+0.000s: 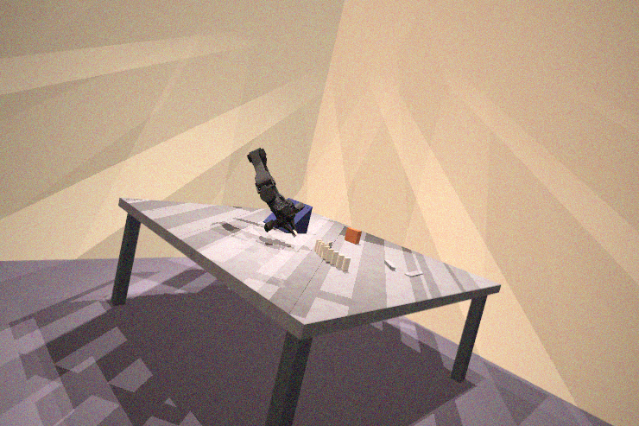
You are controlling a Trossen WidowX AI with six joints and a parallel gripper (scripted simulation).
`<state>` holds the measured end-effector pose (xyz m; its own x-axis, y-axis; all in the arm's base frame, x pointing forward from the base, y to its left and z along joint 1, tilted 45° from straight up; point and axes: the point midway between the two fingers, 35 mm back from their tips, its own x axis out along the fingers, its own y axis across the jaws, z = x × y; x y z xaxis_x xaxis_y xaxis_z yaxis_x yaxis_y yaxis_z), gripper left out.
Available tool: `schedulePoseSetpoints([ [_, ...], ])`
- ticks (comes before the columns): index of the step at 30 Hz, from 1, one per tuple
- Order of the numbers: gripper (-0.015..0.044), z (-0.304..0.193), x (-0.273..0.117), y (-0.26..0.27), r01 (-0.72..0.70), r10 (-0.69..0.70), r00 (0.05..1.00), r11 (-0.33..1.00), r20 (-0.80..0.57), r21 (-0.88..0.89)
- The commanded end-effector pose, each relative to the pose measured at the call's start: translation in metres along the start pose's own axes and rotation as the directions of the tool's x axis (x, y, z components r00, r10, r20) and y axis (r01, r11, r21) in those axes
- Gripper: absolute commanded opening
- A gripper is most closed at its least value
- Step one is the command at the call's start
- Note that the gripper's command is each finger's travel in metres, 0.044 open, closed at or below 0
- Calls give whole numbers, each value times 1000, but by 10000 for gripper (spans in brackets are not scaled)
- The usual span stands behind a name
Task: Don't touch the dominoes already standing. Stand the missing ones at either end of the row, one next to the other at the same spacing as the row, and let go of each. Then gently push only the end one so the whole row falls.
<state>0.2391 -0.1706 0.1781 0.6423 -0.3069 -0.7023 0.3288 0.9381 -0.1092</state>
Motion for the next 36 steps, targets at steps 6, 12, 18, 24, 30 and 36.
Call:
schedulePoseSetpoints([
  [6,22,4,-6,-9,-24,36,978,998,204,-64],
  [12,22,7,-15,-15,-6,51,939,991,340,-133],
  [18,22,7,-27,-18,41,65,886,975,460,-217],
  [24,22,4,-41,-18,112,85,824,945,561,-308],
  [30,22,-4,-54,-15,205,113,763,892,637,-403],
  [36,22,-14,-66,-8,307,150,707,815,691,-491],
])
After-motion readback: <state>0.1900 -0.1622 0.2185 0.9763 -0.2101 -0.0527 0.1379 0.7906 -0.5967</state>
